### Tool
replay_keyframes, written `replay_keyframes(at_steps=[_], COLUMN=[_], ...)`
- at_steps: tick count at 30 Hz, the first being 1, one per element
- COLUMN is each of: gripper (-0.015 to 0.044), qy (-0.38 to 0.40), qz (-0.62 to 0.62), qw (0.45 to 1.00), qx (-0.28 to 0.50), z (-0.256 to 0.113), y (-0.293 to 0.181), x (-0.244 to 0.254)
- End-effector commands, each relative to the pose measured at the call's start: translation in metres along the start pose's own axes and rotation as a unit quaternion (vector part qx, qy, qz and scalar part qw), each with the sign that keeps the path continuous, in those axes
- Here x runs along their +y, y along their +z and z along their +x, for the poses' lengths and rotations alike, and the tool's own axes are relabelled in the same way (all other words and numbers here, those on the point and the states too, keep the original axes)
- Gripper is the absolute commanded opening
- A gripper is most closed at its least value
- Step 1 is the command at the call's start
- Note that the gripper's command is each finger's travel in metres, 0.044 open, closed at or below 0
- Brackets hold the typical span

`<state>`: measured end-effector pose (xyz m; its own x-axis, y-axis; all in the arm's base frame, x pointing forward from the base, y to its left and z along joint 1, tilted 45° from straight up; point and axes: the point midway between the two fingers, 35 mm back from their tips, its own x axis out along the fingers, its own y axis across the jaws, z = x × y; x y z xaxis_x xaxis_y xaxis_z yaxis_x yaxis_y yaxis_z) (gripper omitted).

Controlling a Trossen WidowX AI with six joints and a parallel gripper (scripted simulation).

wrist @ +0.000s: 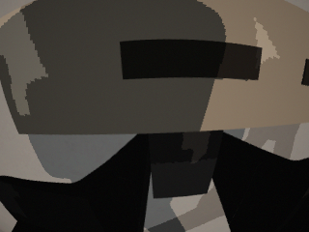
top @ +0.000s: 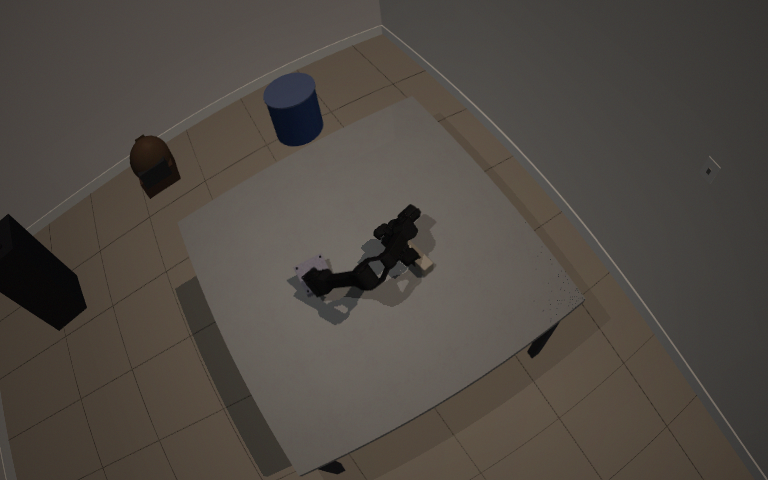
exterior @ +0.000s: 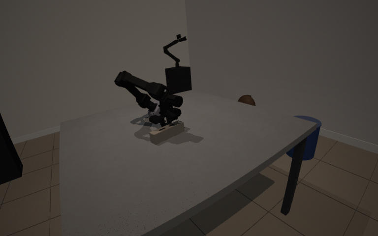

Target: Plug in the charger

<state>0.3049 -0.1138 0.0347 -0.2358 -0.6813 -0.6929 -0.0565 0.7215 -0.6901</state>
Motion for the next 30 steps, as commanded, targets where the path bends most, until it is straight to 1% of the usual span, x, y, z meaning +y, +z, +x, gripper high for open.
replay_keyframes(at_steps=[1, 30], gripper=[0.0, 0.0], qy=[0.0, 0.0], qz=[0.008, 0.004], qw=[1.0, 1.0], qx=[-0.01, -0.003], z=[-0.0007, -0.0001], y=[0.0057, -0.0001], x=[-0.0008, -0.0003])
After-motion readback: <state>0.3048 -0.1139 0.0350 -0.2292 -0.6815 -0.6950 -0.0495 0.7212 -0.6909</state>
